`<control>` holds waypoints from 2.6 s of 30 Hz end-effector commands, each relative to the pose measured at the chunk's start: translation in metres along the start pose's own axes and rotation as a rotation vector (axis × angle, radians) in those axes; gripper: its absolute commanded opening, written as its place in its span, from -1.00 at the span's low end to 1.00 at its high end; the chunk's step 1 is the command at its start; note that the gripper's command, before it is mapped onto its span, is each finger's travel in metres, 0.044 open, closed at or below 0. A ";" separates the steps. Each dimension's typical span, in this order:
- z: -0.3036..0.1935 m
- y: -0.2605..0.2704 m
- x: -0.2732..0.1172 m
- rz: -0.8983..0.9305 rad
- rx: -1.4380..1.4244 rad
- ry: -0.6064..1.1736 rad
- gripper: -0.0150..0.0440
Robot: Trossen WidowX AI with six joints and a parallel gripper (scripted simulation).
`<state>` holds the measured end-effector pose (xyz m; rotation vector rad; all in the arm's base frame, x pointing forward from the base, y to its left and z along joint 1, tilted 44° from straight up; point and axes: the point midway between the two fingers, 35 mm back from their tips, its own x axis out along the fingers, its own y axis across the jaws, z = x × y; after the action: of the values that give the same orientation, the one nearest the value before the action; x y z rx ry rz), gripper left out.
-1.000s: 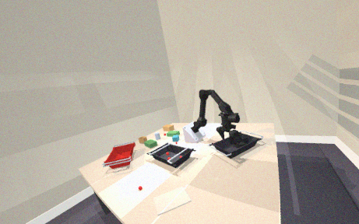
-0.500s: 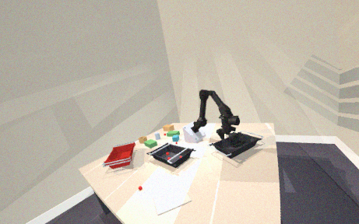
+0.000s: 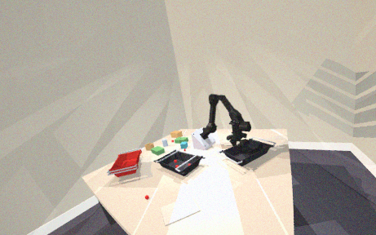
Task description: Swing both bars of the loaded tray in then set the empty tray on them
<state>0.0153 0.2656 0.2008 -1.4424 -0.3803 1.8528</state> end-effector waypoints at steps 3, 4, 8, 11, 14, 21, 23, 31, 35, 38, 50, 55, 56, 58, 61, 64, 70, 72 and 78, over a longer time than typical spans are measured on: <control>0.000 0.000 0.000 -0.001 0.005 0.003 0.12; 0.000 0.000 0.000 -0.001 0.005 0.003 0.10; 0.000 0.000 0.000 -0.001 0.005 0.003 0.01; 0.000 0.000 0.000 -0.001 0.005 0.003 -0.06; 0.000 0.000 0.000 -0.001 0.005 0.003 -0.13; 0.000 0.000 0.000 -0.001 0.005 0.003 -0.28; 0.000 0.000 0.000 -0.001 0.005 0.003 -0.33; -0.001 -0.002 -0.013 -0.001 0.004 0.003 -0.49; -0.002 -0.004 -0.036 0.000 0.003 0.005 -0.49; -0.001 -0.003 -0.053 0.000 0.003 0.005 -0.49; 0.000 0.000 -0.080 -0.001 0.002 0.006 -0.49; 0.000 -0.001 -0.084 0.000 0.002 0.007 -0.49; -0.001 -0.001 -0.087 0.001 0.001 0.007 -0.49; -0.001 -0.002 -0.096 0.003 0.000 0.009 -0.49; -0.001 -0.004 -0.110 0.005 -0.001 0.010 -0.49; -0.001 -0.004 -0.124 0.005 -0.001 0.011 -0.49; 0.002 -0.004 -0.144 0.003 0.000 0.011 -0.49; 0.002 -0.004 -0.144 0.003 0.000 0.011 -0.49; 0.002 -0.004 -0.144 0.003 0.000 0.011 -0.49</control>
<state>0.0271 0.1677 0.2991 -1.4543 -0.3529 1.8615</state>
